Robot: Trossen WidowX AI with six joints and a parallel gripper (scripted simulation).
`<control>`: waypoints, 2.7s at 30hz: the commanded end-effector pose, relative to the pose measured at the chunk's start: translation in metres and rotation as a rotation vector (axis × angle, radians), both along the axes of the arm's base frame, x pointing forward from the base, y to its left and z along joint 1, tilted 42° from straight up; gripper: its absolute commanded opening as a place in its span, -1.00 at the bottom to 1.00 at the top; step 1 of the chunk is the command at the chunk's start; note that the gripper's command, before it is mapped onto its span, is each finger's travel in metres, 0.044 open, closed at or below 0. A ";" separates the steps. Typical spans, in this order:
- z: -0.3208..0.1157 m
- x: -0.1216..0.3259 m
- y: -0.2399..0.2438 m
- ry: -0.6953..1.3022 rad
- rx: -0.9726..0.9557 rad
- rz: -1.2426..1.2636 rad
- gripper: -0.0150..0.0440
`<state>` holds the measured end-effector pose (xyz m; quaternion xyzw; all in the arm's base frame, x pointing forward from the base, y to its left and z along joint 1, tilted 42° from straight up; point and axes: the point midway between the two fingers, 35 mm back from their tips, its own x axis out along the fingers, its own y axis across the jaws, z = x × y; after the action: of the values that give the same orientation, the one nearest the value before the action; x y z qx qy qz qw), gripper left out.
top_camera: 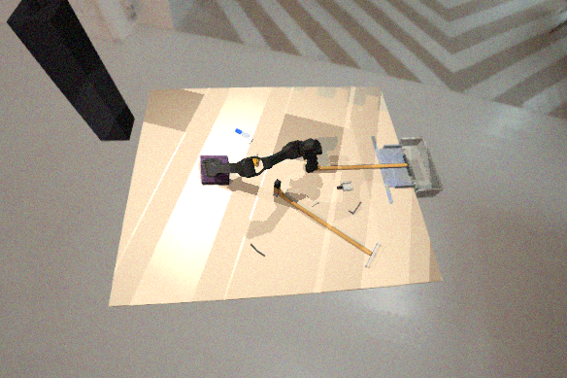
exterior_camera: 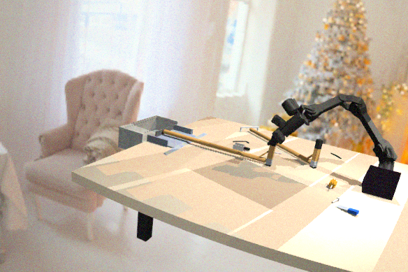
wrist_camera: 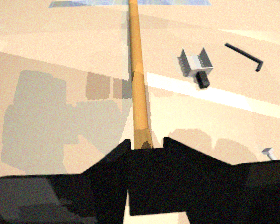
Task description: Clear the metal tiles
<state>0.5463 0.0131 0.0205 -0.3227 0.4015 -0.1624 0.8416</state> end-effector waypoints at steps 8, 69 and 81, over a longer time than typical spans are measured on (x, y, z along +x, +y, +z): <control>0.002 -0.008 0.004 -0.004 0.002 0.005 -0.49; 0.008 -0.072 0.012 -0.002 0.004 0.009 -0.49; 0.008 -0.085 0.012 -0.002 0.004 0.010 -0.49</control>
<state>0.4623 0.0216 0.0211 -0.3255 0.4091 -0.1565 0.8380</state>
